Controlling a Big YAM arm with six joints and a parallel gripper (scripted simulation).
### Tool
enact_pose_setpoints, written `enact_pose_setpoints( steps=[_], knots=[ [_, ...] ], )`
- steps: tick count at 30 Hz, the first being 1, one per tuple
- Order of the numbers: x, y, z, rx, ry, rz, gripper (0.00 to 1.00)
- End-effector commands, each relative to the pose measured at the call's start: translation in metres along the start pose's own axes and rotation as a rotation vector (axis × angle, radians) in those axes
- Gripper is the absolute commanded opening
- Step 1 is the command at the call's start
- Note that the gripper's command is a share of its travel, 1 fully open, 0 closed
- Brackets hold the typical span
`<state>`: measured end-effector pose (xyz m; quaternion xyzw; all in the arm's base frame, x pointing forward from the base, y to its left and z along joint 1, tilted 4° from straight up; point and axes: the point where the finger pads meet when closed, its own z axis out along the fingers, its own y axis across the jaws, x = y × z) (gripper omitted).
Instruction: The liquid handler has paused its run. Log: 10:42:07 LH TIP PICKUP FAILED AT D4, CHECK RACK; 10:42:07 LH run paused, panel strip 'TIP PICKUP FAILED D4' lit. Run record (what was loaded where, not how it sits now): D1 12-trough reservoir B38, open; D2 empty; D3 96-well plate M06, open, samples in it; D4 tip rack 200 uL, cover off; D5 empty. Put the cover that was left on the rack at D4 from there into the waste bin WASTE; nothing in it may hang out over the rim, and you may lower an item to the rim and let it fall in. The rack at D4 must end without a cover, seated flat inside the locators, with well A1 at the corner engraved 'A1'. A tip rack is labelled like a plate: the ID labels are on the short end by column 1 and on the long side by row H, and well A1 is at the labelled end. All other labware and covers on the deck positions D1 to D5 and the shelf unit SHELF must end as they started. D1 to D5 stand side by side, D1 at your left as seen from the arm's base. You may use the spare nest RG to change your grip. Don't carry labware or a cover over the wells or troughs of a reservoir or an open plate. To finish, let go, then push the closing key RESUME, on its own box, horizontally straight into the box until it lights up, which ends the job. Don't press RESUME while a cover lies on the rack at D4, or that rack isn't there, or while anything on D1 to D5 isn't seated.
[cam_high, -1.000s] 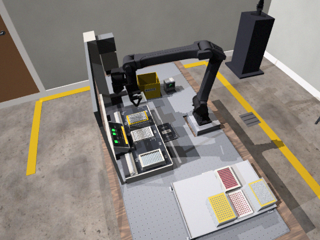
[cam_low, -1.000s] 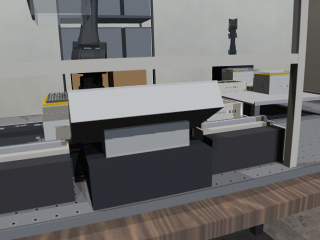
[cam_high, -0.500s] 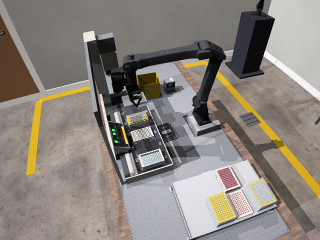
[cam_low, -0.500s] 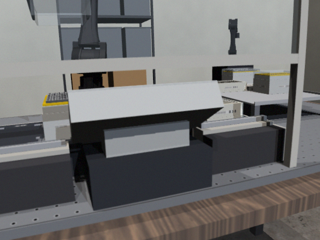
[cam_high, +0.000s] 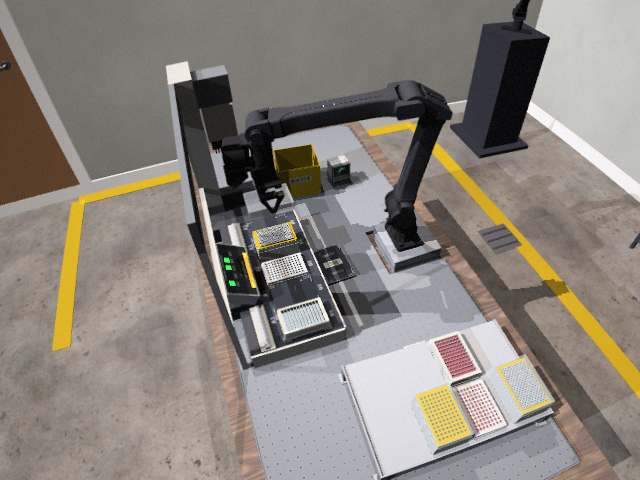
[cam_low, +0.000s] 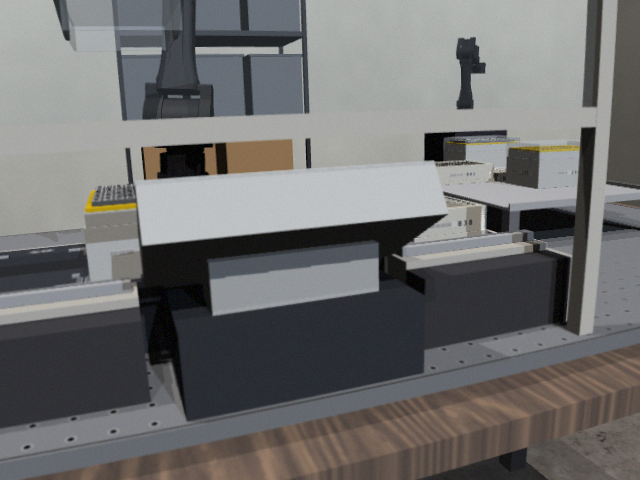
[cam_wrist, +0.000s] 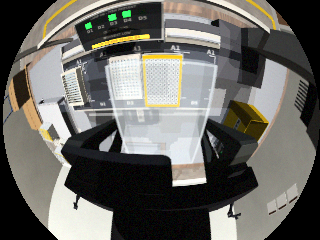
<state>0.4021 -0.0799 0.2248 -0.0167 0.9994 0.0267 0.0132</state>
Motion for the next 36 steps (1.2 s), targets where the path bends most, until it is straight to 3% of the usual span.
enact_pose_setpoints(
  steps=[1,2,3,33,36],
  knots=[
    [-0.015,-0.009,-0.031,0.017,-0.067,0.002,0.00],
    [-0.015,-0.009,-0.031,0.017,-0.067,0.002,0.00],
    [0.008,-0.005,-0.013,0.005,-0.022,0.001,0.00],
    [0.147,-0.002,-0.007,0.003,-0.017,0.001,0.00],
    [0.152,-0.002,-0.007,0.003,-0.016,0.001,0.00]
  ],
)
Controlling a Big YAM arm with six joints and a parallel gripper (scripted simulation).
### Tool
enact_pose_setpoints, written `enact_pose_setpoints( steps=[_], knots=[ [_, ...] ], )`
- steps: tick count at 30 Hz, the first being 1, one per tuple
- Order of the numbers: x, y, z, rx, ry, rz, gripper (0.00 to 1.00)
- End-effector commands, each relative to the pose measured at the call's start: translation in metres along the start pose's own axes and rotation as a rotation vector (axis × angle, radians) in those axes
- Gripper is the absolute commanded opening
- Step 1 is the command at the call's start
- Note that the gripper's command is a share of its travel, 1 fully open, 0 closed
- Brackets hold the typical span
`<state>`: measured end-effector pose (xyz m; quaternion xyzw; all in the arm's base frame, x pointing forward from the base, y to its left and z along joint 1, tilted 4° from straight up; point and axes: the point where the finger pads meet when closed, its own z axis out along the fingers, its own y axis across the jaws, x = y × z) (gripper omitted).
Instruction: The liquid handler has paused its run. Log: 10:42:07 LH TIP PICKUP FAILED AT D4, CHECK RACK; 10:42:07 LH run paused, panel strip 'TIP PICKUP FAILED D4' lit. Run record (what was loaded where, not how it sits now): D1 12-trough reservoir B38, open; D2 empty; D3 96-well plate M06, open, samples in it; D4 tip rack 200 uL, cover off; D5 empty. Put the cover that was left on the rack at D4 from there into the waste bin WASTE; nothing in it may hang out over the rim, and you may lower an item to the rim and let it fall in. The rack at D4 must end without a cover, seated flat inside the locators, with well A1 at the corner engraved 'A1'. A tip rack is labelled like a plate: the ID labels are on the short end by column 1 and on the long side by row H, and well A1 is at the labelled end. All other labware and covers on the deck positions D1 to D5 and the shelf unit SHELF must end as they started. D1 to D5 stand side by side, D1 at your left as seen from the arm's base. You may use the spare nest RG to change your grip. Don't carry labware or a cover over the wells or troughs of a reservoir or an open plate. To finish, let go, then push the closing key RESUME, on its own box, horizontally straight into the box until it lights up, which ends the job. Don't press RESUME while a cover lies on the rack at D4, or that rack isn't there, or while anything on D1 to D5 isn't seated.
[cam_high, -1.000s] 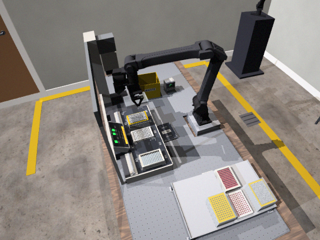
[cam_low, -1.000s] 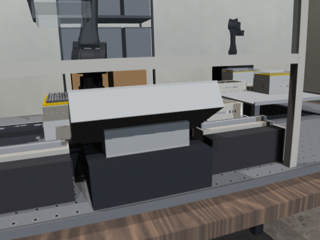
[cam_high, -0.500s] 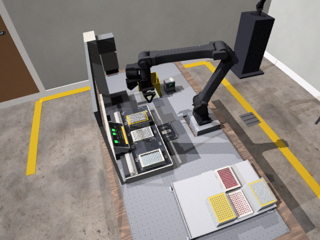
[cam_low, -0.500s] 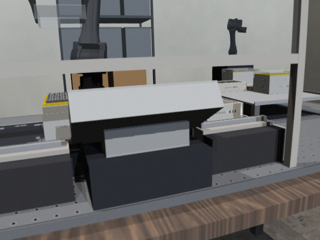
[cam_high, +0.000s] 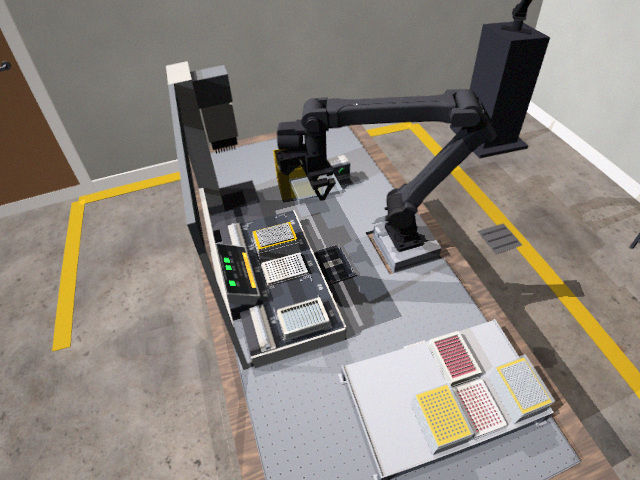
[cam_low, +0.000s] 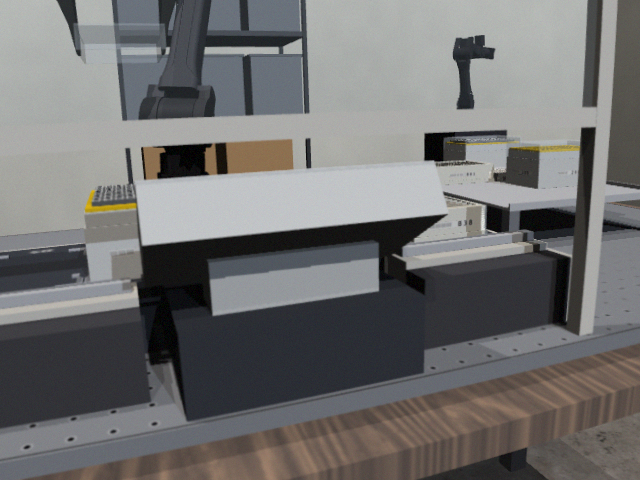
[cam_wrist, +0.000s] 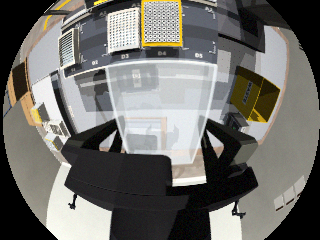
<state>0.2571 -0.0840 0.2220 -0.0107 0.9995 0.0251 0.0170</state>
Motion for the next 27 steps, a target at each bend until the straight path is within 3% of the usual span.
enact_pose_setpoints(
  steps=[1,5,7,20,21,27],
  knots=[
    [0.012,-0.003,-0.005,-0.001,-0.008,-0.011,0.00],
    [0.022,-0.003,-0.005,-0.001,-0.008,-0.011,0.00],
    [0.011,-0.007,-0.019,0.011,-0.035,0.029,0.00],
    [0.011,-0.004,-0.014,0.010,-0.033,0.053,0.00],
    [0.003,-0.016,-0.023,0.018,-0.052,0.083,0.00],
    [0.002,-0.048,-0.023,0.026,-0.057,0.061,0.00]
  ],
)
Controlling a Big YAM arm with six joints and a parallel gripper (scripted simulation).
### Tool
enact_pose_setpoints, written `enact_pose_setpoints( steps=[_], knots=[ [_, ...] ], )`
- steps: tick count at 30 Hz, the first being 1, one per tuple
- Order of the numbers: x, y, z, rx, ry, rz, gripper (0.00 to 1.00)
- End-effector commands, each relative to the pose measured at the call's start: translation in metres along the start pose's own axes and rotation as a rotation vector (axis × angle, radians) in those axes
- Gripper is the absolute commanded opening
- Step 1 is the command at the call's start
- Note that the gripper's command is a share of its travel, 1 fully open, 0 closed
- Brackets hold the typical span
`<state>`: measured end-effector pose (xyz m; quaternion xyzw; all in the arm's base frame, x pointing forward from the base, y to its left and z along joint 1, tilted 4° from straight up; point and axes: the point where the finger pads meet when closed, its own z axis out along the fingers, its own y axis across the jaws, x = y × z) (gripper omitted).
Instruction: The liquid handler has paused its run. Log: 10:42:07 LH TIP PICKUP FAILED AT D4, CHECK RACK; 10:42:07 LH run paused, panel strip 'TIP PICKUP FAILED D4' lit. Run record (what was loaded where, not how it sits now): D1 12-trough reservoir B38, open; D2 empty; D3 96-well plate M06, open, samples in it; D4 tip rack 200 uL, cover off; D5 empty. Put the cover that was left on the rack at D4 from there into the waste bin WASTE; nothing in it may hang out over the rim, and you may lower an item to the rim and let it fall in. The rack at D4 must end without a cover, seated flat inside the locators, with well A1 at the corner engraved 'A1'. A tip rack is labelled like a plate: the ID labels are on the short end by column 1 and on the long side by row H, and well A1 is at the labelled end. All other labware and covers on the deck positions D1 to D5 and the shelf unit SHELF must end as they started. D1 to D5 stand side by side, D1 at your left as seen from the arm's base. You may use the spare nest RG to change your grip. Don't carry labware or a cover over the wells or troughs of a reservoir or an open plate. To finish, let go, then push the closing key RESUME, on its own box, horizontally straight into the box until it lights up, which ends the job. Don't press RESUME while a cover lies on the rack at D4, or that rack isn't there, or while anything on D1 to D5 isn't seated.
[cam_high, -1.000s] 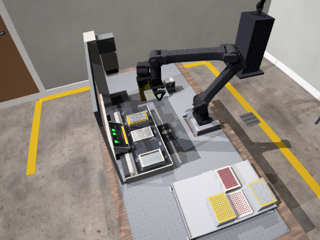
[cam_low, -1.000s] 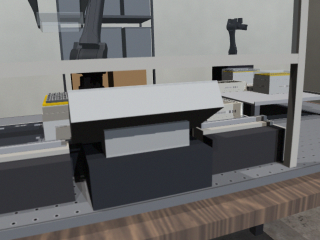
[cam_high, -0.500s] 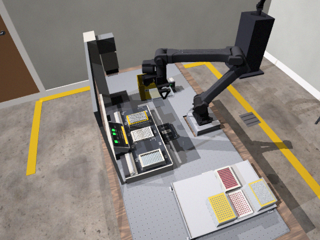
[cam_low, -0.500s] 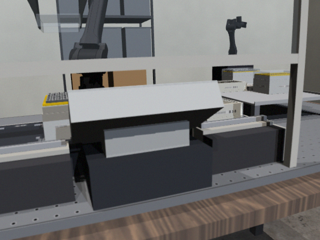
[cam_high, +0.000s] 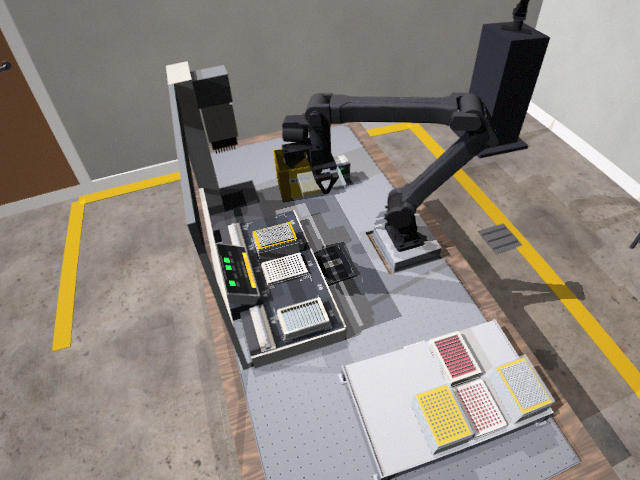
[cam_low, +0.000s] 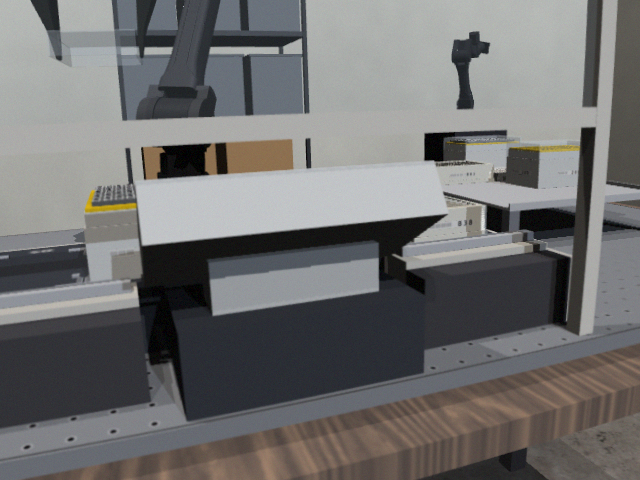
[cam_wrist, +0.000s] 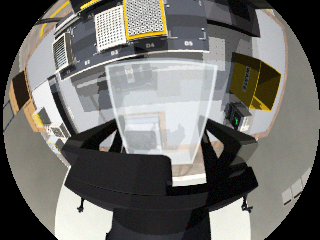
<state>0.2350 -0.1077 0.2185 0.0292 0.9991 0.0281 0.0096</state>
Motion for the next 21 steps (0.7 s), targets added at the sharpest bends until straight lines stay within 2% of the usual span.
enact_pose_setpoints(
  steps=[1,4,6,13,16,19,20,21],
  knots=[
    [-0.023,-0.028,-0.025,0.029,-0.071,-0.019,0.00],
    [-0.024,-0.044,-0.024,0.031,-0.070,-0.019,0.00],
    [-0.024,-0.044,-0.024,0.031,-0.070,-0.019,0.00],
    [-0.026,-0.079,-0.024,0.036,-0.067,-0.019,0.00],
    [-0.026,-0.079,-0.024,0.036,-0.067,-0.019,0.00],
    [-0.026,-0.071,-0.032,0.048,-0.082,-0.042,0.00],
    [-0.026,-0.072,-0.030,0.046,-0.077,-0.039,0.00],
    [-0.026,-0.085,-0.024,0.038,-0.065,-0.012,0.00]
  ],
)
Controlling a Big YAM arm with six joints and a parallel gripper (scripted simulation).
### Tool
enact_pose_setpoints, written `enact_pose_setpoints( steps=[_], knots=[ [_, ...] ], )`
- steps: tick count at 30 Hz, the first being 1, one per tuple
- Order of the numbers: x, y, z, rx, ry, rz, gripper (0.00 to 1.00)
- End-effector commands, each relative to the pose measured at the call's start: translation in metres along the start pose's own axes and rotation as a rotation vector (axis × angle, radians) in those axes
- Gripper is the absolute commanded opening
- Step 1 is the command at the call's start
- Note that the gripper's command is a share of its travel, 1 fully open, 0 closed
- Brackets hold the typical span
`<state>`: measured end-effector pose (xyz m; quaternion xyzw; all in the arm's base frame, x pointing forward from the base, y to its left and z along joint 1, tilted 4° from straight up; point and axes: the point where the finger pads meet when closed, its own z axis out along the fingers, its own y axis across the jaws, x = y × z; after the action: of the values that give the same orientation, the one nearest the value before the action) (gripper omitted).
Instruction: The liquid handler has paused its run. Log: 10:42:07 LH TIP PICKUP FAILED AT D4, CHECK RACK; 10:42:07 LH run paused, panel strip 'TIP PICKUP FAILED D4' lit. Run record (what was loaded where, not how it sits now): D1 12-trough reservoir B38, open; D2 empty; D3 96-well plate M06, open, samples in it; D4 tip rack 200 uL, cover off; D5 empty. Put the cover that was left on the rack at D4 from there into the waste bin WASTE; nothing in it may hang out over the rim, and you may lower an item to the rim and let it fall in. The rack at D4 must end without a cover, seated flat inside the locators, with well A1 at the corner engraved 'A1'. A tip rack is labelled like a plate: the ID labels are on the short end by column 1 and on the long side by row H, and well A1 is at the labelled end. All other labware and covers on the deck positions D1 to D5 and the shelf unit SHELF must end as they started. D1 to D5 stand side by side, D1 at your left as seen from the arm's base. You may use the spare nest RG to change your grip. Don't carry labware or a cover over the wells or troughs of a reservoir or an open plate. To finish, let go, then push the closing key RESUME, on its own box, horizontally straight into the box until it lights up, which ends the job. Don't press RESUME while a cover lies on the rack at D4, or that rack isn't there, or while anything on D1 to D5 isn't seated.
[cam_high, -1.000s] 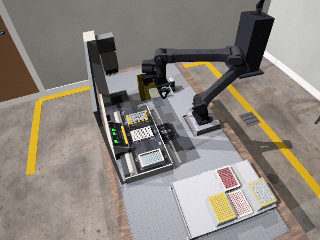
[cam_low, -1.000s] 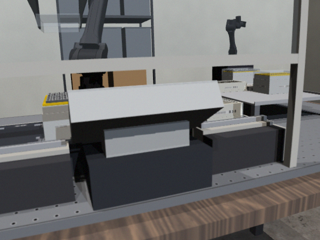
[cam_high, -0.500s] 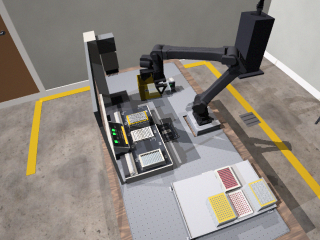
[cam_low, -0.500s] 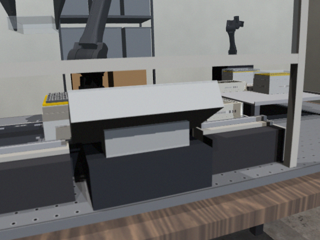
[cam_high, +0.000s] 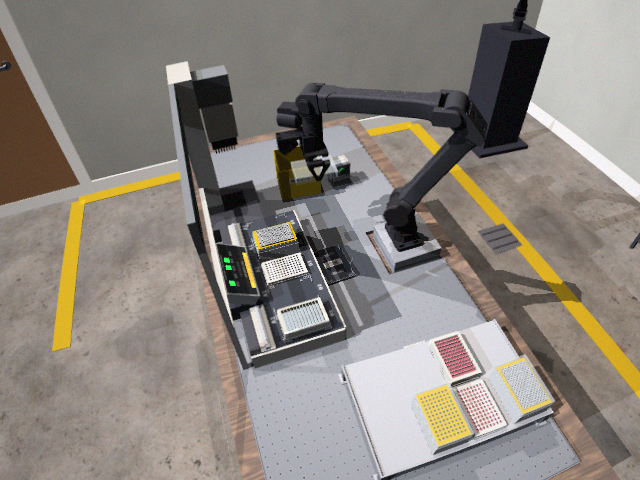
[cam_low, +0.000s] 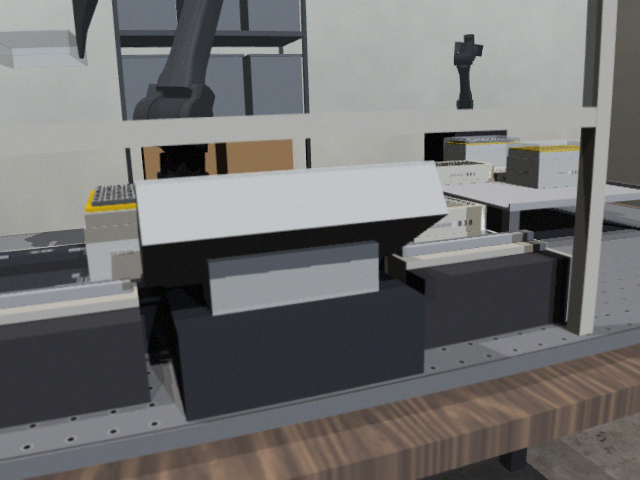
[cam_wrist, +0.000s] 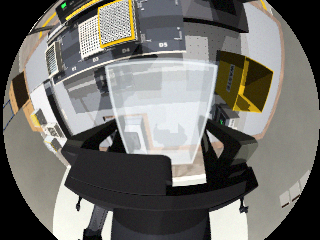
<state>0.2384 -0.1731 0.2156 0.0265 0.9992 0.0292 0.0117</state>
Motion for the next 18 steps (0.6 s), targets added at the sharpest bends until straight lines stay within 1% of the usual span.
enact_pose_setpoints(
  steps=[1,2,17,18],
  knots=[
    [-0.019,-0.020,-0.023,0.041,-0.061,-0.007,0.00],
    [-0.019,-0.020,-0.023,0.041,-0.061,-0.007,0.00],
    [-0.022,-0.098,-0.023,0.047,-0.054,-0.007,0.00],
    [-0.022,-0.098,-0.023,0.047,-0.054,-0.007,0.00]
  ],
)
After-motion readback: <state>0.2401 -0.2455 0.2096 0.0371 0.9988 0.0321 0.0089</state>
